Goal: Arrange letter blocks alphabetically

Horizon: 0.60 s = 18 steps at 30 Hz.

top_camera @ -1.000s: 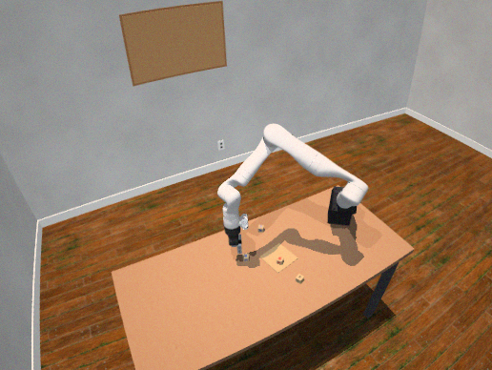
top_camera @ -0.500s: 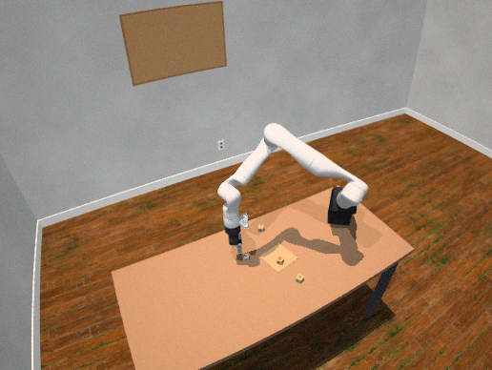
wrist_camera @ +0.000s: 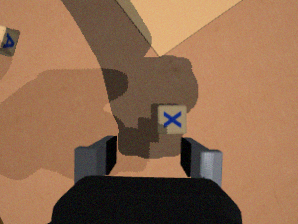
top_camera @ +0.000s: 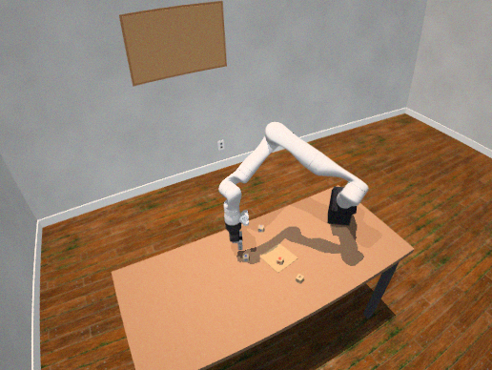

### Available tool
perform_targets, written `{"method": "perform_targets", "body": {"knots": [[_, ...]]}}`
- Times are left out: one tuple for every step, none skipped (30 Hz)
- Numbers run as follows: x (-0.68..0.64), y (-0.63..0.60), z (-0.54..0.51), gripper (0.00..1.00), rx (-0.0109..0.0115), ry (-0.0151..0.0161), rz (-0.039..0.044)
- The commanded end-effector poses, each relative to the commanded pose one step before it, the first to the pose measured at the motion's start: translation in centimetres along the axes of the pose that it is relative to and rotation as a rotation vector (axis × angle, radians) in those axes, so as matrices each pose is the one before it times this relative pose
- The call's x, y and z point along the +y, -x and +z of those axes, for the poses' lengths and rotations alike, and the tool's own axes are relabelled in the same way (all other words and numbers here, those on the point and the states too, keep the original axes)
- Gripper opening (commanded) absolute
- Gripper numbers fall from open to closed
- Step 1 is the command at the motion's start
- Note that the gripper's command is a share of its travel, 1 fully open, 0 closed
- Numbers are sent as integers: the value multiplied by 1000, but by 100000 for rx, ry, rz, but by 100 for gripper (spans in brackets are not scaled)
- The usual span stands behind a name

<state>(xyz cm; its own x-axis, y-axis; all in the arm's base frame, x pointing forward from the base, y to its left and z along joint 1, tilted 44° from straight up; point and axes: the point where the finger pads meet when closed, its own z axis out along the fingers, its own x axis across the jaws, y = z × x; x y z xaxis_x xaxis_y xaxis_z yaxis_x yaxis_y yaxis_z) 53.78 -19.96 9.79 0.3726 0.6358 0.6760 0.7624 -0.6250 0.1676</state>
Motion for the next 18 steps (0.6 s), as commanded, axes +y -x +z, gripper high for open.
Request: {"method": "perform_targets", "body": {"knots": [[-182,561,-27,100,-473,-61,-1113],[-303,1131,12,100,-145,-33,0],[0,0,0,100,0,0,0],[0,0,0,100,0,0,0],[0,0,0,100,0,0,0],[0,0,0,100,0,0,0],[0,0,0,100,0,0,0],[0,0,0,100,0,0,0],[-376,1280,12,100,-138,-37,2],[0,0,0,100,0,0,0],[0,0,0,100,0,0,0],[0,0,0,100,0,0,0],[0,0,0,100,0,0,0],[0,0,0,100,0,0,0],[0,0,0,100,0,0,0],[0,0,0,100,0,0,0],[0,0,0,100,0,0,0],[-452,1394,13,100,-118,-39,4]]}}
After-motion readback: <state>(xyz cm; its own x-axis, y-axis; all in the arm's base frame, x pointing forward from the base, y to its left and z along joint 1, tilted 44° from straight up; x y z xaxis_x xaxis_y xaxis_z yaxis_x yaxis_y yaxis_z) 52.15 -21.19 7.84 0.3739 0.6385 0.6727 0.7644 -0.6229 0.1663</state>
